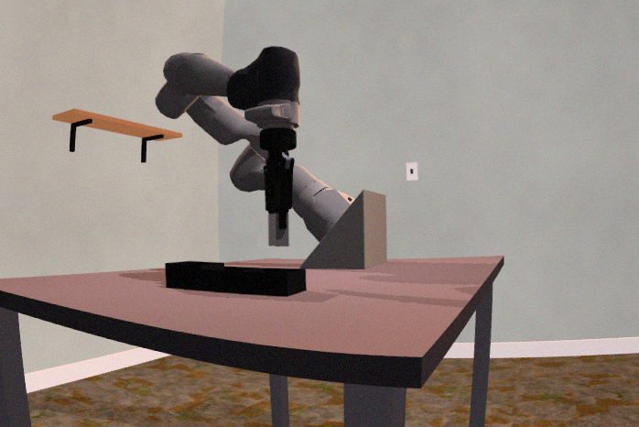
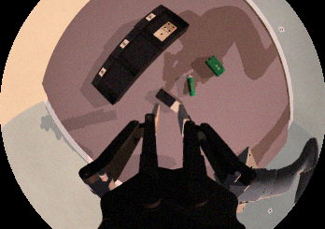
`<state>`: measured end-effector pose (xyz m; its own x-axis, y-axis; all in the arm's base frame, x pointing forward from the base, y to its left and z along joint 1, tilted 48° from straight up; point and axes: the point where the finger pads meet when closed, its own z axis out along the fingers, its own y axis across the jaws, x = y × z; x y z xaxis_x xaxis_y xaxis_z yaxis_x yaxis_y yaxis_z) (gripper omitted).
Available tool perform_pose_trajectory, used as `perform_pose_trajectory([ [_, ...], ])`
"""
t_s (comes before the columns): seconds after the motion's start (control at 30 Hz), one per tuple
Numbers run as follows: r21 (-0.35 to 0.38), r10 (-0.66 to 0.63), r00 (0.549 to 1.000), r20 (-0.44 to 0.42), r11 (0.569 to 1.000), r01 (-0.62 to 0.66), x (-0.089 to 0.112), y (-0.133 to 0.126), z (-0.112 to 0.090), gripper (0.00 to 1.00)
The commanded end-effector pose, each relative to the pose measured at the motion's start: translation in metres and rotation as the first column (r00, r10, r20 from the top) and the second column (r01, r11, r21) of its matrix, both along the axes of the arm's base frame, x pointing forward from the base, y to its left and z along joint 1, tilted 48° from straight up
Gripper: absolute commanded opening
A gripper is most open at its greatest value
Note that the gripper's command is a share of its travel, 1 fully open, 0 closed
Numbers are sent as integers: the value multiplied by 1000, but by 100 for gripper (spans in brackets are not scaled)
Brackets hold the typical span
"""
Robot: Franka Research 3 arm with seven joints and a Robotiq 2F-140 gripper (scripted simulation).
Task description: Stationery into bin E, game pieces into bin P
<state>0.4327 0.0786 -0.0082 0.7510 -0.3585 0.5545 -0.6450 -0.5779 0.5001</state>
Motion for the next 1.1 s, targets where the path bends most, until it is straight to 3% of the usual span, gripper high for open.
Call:
perform_pose_trajectory([
  [0.0,-15,102,988,-117,994,-105,0,-2,1,23],
  [0.37,-15,191,958,-213,980,-199,0,-3,2,23],
  [0.93,6,335,860,-384,933,-360,0,-3,2,23],
  [1.07,19,376,816,-438,912,-410,0,-3,2,23],
])
